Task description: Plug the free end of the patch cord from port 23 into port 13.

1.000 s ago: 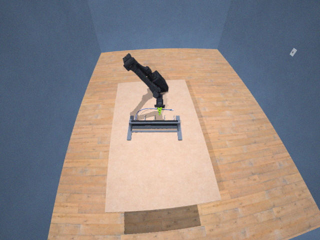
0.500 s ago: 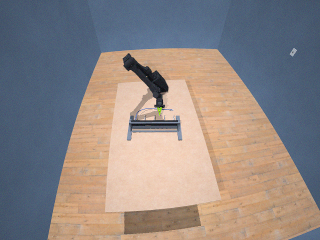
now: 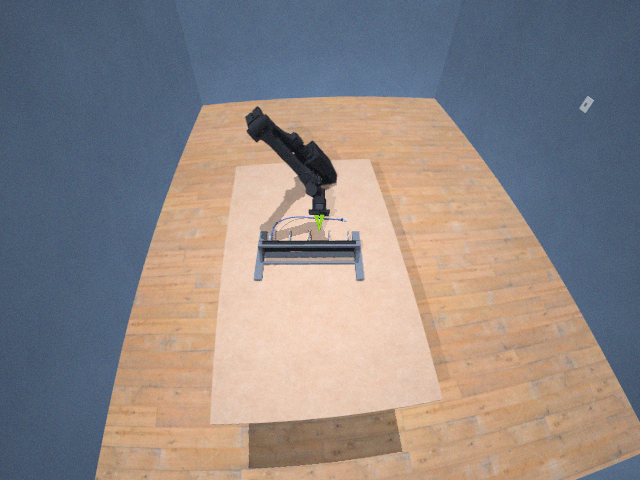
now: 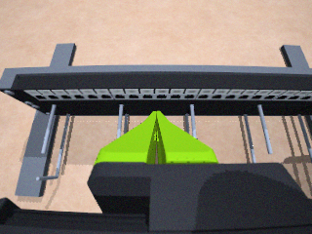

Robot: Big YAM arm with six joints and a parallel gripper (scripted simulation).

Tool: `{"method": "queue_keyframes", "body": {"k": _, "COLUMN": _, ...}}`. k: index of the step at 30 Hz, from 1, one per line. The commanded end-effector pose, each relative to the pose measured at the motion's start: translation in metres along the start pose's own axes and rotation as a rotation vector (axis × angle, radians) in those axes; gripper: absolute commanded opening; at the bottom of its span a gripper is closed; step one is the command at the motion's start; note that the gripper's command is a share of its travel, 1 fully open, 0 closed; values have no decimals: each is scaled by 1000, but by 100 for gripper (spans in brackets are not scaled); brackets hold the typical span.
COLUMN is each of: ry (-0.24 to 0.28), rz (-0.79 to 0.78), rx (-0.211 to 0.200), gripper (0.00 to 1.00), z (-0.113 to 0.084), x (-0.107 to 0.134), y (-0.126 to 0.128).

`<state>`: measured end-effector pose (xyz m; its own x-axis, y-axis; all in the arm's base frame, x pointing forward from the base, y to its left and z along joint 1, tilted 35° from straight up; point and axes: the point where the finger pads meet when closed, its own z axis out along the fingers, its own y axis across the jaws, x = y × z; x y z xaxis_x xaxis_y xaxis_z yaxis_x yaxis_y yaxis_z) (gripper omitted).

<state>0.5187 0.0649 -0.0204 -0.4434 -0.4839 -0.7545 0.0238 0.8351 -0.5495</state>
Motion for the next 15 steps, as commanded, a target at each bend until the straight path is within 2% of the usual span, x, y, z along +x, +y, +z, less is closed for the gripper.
{"method": "queue_keyframes", "body": {"k": 1, "ry": -30, "rz": 21, "rx": 24, "gripper": 0, "z": 1, "x": -14, "y": -15}}
{"method": "queue_keyframes", "body": {"k": 15, "ry": -27, "rz": 20, "rx": 24, "gripper": 0, "z": -2, "x": -13, "y": -15}}
